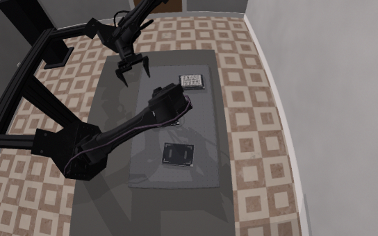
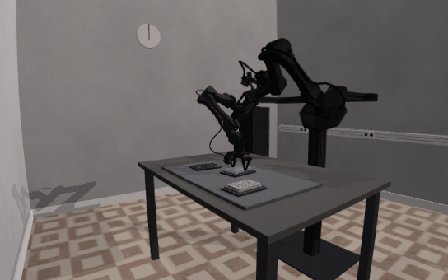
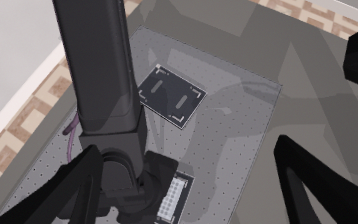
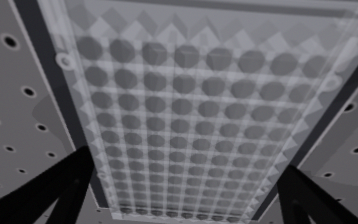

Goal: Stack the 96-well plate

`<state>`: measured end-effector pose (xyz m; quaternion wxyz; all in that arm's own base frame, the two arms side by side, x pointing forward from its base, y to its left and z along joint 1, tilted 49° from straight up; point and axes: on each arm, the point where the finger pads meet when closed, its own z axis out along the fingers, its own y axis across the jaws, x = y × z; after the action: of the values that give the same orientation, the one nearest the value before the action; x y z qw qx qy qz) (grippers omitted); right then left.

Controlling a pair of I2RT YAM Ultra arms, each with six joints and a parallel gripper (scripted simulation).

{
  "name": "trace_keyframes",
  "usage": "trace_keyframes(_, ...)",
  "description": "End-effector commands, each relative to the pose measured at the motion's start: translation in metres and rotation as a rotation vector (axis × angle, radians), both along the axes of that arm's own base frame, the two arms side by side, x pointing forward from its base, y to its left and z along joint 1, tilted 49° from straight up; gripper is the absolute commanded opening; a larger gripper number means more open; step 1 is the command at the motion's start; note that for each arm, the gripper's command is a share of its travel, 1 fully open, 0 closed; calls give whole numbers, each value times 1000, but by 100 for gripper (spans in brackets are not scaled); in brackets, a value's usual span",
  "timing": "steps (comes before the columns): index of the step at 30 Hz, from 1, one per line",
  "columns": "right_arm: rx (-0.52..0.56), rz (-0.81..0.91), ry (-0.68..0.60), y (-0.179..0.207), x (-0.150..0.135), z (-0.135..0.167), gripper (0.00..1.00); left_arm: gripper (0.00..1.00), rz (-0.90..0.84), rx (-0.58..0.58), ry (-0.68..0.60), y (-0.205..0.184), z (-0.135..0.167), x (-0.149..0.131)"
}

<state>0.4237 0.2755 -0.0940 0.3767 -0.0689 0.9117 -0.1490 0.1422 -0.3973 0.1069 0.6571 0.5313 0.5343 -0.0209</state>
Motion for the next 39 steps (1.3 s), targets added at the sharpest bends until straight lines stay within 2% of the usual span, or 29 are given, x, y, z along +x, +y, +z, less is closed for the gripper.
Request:
trace_keyframes(1, 24, 25, -16, 17, -2, 12, 100, 100, -9, -27, -4, -9, 8, -2)
trace_keyframes(8, 24, 25, -16, 17, -2, 12, 100, 100, -75, 96, 15, 10, -7, -7)
trace_keyframes(12, 17, 19, -10, 13, -1, 7, 100, 100, -114, 170, 34, 36, -8, -8)
trace_keyframes(15, 17, 19, -10, 13, -1, 7, 100, 100, -142, 266, 62, 61, -22, -9)
trace_keyframes(18, 17, 19, -10, 13, -1, 7, 100, 100, -150, 267, 65, 67, -17, -9)
trace_keyframes(21, 17, 19, -10, 13, -1, 7, 100, 100, -173, 335, 93, 87, -25, -10)
trace_keyframes(27, 17, 19, -10, 13, -1, 7, 100, 100, -225, 402, 138, 116, -22, -13)
trace_keyframes(34, 17, 19, -10, 13, -1, 7, 100, 100, -287, 415, 170, 138, -6, -15)
trace_keyframes(37, 17, 19, -10, 13, -1, 7, 100, 100, -335, 372, 155, 154, 19, -18)
trace_keyframes(39, 17, 19, -10, 13, -1, 7, 100, 100, -430, 354, 130, 159, 33, -36)
